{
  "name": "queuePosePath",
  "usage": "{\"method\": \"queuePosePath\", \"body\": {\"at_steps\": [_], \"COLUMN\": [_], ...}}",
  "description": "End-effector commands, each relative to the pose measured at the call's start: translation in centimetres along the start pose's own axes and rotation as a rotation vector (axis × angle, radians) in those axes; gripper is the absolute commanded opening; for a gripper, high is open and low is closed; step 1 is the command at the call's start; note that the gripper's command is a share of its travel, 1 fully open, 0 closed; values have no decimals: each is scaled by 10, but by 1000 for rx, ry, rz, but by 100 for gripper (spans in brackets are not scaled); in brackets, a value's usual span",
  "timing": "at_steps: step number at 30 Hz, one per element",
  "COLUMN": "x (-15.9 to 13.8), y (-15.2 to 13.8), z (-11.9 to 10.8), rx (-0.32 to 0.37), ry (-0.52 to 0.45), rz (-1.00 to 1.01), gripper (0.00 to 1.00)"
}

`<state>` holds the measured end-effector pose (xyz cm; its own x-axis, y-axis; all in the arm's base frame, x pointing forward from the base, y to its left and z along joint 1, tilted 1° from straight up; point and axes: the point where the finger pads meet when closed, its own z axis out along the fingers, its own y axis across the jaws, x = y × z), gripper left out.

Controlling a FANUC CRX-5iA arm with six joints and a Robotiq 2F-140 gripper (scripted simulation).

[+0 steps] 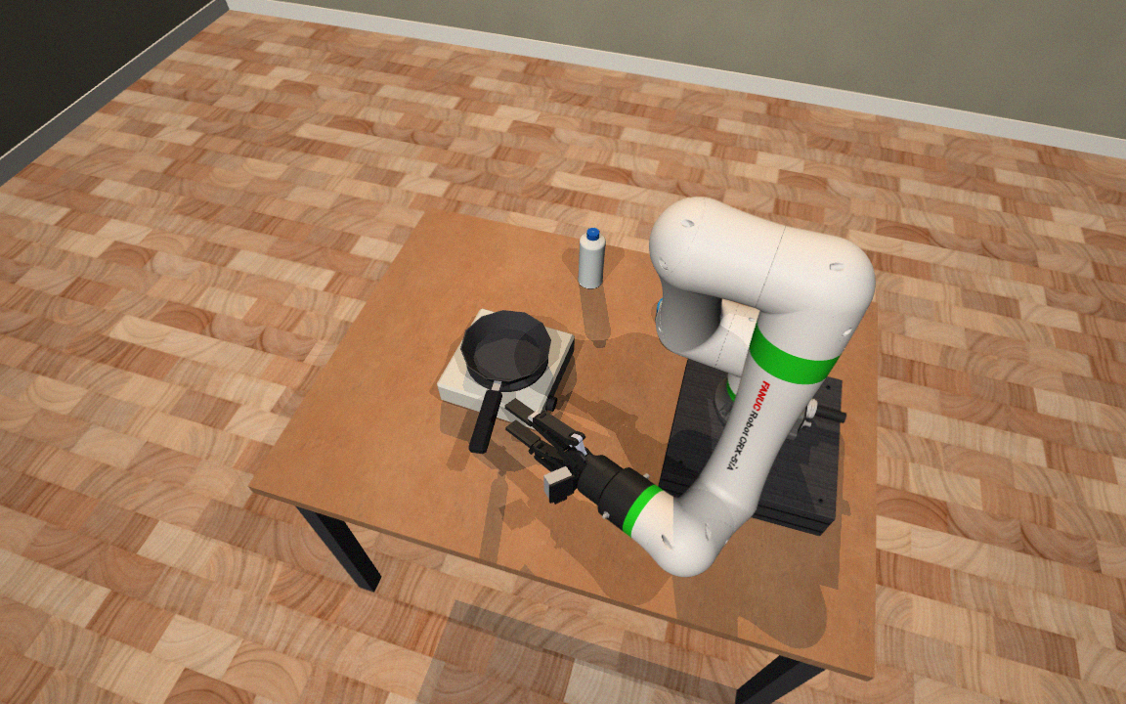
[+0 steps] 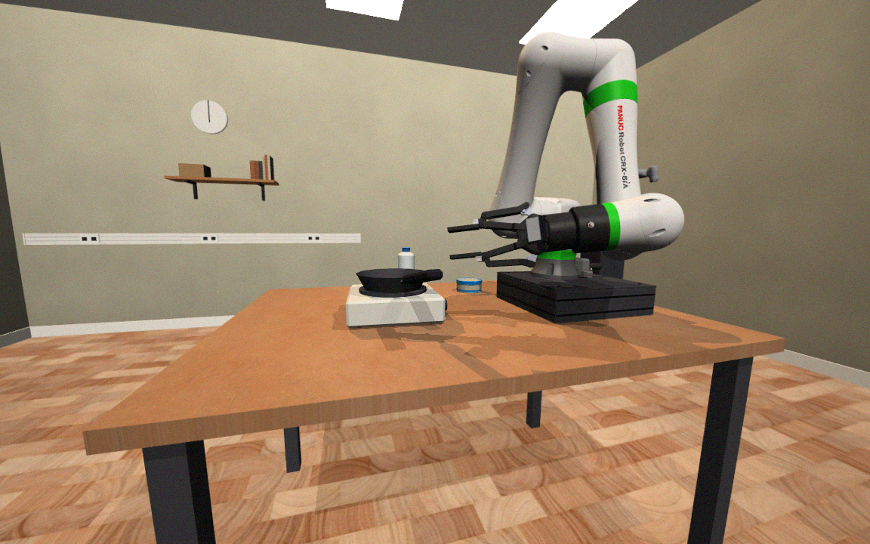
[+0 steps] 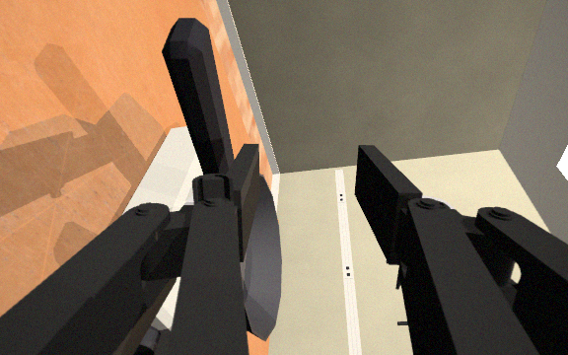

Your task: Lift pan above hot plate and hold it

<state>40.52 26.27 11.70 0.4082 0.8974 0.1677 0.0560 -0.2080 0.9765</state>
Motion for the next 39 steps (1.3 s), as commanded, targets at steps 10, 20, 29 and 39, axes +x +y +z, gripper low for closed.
{"method": "queuePosePath", "body": {"at_steps": [10,20,29,39], "x": [-5,-8,-10,-11], "y": [-32,-53,-65,-66], "z": [4,6,8,8], "rx": [-1,-1,-1,-1], "ry": [0,0,0,0], "rz": [2,2,2,2], "gripper": [41,41,41,41]}}
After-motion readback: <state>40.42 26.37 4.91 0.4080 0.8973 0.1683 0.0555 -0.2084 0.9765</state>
